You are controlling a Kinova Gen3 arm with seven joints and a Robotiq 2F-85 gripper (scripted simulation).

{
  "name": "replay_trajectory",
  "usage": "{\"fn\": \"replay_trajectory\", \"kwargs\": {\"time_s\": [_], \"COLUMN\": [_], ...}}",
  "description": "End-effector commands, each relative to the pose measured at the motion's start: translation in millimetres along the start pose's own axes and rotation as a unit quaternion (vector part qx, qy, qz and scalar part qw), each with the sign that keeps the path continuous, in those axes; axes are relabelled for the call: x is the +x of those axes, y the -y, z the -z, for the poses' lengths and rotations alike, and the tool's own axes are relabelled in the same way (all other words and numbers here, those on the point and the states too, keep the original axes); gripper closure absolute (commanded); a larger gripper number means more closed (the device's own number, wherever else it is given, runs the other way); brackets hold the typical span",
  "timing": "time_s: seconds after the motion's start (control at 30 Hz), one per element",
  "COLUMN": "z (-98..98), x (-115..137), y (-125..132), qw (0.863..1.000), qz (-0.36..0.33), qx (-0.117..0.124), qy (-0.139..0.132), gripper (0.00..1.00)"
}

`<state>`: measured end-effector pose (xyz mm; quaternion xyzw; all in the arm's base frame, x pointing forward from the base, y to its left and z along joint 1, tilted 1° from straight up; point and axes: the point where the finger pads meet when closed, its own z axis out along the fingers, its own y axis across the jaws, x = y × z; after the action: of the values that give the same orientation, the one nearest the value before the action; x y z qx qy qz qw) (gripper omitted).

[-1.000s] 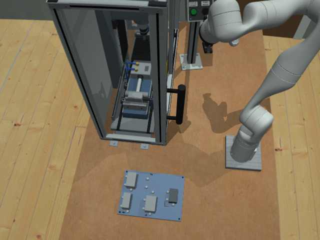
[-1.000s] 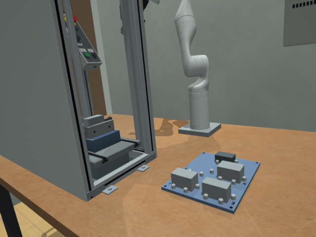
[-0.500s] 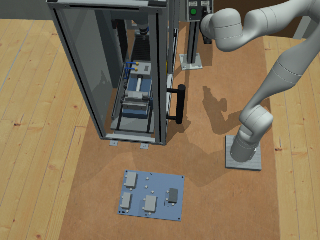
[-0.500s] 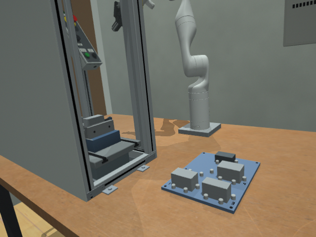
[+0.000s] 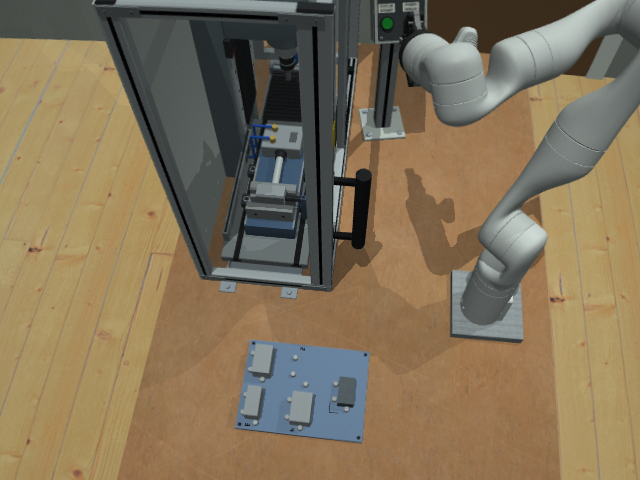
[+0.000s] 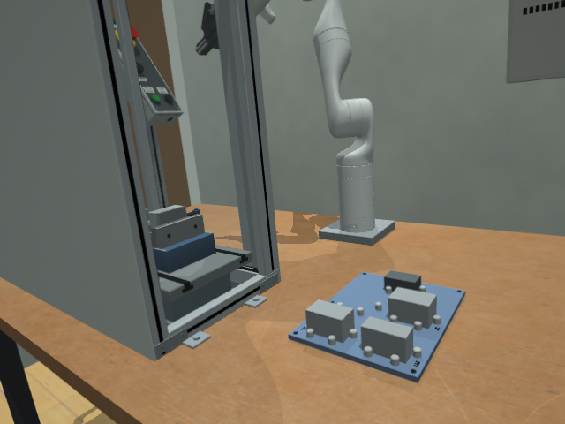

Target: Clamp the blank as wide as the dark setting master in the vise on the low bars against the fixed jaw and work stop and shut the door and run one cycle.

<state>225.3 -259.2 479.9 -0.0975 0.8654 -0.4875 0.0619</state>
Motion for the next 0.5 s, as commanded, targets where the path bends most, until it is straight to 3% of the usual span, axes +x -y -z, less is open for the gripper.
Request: {"fn": "replay_trajectory", "kwargs": {"time_s": [0.0, 0.27, 0.47], "z": [-1.2, -1.2, -31.2], "x": [0, 0, 0], "y": [1, 1, 2], "qw": [1.000, 1.000, 1.000], "qz": [0.001, 0.001, 0.001], "qx": [0.010, 0.010, 0.010], "qy": [0.001, 0.001, 0.001], "gripper": [0.90, 0.90, 0.90]}}
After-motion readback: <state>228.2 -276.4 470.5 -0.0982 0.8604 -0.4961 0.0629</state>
